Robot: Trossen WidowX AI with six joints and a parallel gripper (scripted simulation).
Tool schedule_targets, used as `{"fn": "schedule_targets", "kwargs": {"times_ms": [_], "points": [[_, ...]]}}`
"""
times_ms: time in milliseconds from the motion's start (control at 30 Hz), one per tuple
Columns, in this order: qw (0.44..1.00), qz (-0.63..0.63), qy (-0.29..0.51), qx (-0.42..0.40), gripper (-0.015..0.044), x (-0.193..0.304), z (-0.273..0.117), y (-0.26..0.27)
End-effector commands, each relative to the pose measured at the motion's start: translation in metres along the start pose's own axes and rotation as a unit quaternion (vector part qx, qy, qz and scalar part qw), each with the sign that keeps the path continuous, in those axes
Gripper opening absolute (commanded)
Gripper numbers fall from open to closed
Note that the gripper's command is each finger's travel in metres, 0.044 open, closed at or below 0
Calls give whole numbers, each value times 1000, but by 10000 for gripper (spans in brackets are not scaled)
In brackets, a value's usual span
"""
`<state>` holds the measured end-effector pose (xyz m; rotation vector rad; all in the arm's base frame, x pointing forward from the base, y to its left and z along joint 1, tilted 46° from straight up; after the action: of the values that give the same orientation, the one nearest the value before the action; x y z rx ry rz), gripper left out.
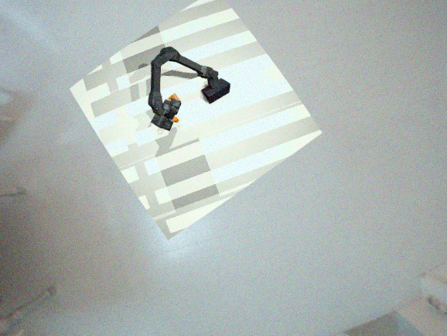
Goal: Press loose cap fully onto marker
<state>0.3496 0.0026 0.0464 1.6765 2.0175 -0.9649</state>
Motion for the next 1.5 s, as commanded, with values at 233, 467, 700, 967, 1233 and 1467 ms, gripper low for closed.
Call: {"fn": "schedule_targets", "kwargs": {"times_ms": [233,467,700,967,1233,1467], "points": [[1000,-2,-1,2,241,0,19,0],[1000,-2,-2,2,241,0,30,-1],[1000,-2,-2,3,241,0,41,-1],[1000,-2,-2,3,215,0,50,-2],[1000,-2,-2,3,103,0,50,-2],[1000,-2,-2,3,0,1,45,-2]]}}
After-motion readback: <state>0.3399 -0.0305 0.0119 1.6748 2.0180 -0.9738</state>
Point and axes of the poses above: the point midway between the two fingers, 35 mm back from their tips, its own z axis out along the fingers, its own y axis across the jaws, x = y × z, the point moved 7 cm from there along -z, back along the fingers, and after that the axes turned 10 degrees about z, right-handed, at the moved point
